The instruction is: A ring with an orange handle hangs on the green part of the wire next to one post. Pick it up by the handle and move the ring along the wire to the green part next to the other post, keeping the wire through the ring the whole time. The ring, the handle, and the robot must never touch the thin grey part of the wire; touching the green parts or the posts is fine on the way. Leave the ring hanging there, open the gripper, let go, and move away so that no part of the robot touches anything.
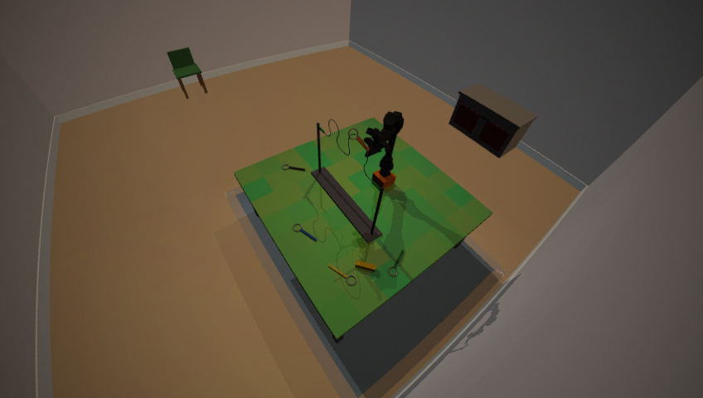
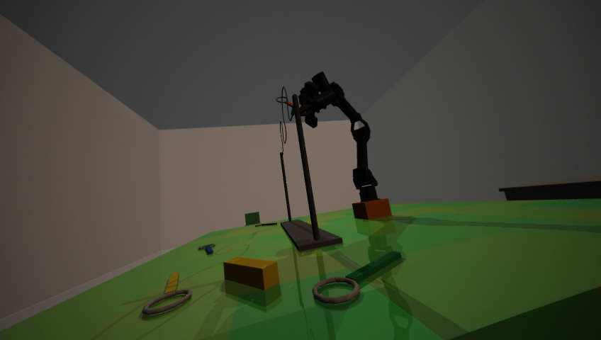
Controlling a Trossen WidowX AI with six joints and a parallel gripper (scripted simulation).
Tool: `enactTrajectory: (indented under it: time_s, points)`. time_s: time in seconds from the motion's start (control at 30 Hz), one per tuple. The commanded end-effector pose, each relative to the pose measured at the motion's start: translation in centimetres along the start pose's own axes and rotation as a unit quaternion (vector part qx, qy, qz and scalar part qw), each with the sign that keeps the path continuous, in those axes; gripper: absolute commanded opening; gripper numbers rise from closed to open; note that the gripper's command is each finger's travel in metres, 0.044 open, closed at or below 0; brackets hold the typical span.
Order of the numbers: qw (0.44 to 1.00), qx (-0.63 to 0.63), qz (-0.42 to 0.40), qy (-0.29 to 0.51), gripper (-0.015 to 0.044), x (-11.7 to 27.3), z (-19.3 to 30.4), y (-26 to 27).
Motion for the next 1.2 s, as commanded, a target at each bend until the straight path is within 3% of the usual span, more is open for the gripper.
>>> enactTrajectory:
  time_s: [0.0, 1.17]
  points:
    - [0.999, 0.028, 0.015, 0.0, -0.015, -0.15, 0.04, 0.08]
    - [0.968, 0.217, 0.124, -0.002, -0.015, -0.34, 0.37, -0.16]
Point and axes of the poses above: the point midway between the two fingers, 35 mm back from their tips, its own x axis back along the fingers, its own y axis across the jaws, z = x × y, the point moved 6 cm from there along x, back along the fingers, and after that the axes turned 12 degrees about x, right-handed, at the moved point
